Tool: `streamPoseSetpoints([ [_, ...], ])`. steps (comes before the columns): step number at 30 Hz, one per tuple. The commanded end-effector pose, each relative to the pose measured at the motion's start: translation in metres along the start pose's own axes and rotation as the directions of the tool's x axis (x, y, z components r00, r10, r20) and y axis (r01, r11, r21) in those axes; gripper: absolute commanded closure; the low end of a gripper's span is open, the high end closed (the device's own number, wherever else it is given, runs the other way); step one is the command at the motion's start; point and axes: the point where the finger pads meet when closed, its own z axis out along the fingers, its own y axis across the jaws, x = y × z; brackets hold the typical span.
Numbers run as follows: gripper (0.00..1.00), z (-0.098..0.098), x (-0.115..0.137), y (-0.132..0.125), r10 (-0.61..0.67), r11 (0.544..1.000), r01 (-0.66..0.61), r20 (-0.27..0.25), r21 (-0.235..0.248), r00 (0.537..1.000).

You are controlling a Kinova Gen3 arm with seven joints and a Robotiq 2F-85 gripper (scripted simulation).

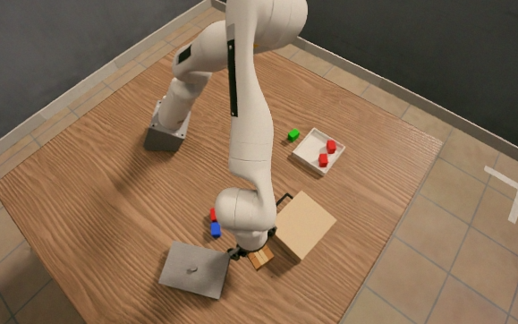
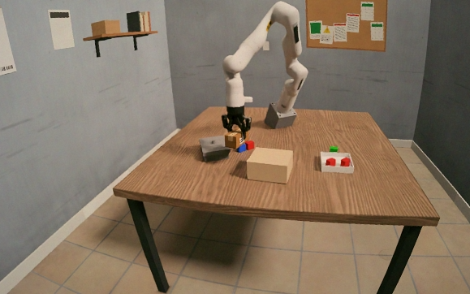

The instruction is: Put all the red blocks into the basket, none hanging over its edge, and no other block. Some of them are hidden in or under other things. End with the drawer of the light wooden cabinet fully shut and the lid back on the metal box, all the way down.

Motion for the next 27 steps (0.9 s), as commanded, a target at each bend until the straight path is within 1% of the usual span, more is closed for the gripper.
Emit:
streamPoseSetpoints([
  [1, 0.33, 0.011, 0.001, 0.001, -0.004, 1.0, 0.004, -0.001, -0.003, 1.0],
  [12, 0.33, 0.037, 0.002, 0.002, -0.004, 1.0, 0.004, -0.005, -0.005, 1.0],
  [14, 0.33, 0.037, 0.002, 0.002, -0.004, 1.0, 0.004, -0.005, -0.005, 1.0],
  [27, 0.33, 0.066, 0.002, 0.002, -0.004, 1.0, 0.004, -0.006, -0.006, 1.0],
])
